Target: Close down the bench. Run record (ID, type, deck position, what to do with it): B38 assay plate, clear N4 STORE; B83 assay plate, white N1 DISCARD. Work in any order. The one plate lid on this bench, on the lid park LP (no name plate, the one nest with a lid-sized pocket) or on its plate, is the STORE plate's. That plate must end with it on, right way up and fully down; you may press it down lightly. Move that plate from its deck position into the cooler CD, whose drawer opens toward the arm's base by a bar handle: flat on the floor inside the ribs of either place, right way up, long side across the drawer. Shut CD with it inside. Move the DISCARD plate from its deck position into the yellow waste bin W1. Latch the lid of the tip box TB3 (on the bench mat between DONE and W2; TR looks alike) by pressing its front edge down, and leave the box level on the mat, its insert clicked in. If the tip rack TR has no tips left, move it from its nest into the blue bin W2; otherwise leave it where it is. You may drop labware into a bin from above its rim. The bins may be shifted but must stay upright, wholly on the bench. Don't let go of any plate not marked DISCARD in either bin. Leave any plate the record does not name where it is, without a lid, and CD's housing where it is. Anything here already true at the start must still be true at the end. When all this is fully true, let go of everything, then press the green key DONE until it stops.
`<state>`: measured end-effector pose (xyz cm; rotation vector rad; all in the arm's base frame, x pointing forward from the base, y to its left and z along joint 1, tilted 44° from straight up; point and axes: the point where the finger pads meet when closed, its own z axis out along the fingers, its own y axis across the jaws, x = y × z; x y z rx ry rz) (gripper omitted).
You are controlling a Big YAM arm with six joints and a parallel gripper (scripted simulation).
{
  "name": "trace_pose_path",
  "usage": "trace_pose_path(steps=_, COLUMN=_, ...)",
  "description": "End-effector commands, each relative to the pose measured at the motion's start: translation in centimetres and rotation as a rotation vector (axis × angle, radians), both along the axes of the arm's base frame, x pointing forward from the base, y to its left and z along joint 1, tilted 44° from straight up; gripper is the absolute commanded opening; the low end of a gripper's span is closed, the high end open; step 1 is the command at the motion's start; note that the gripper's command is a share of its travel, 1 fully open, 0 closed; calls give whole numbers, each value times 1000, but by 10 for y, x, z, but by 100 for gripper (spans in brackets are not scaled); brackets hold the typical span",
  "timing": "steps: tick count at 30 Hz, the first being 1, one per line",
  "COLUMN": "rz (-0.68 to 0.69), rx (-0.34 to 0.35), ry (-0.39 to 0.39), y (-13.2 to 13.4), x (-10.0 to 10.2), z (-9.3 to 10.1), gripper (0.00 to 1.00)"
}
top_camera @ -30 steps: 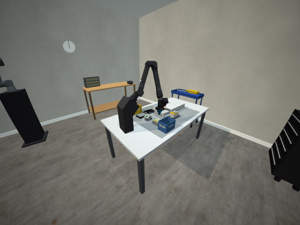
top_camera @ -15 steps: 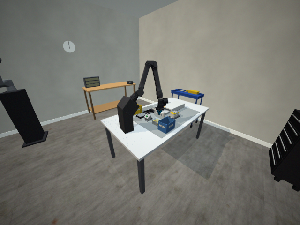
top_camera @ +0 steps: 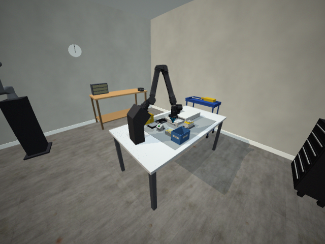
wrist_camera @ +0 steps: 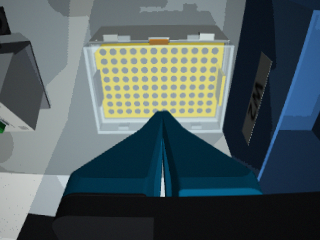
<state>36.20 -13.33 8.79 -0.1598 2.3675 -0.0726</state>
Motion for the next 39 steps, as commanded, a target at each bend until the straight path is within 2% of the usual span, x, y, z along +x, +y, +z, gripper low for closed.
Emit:
trace_pose_path(steps=1, rz=13, rx=-9, ry=-5, y=1, x=-4, z=5, gripper=0)
trace_pose_path(steps=20, rz=3, rx=-18, ry=-19, y=-5, x=-24, z=36, gripper=0)
trace_pose_path(steps=21, rz=5, rx=-9, ry=-13, y=-2, x=-21, z=32, gripper=0)
trace_pose_path(steps=39, rz=5, rx=-9, ry=-13, y=-2, x=-21, z=32, gripper=0)
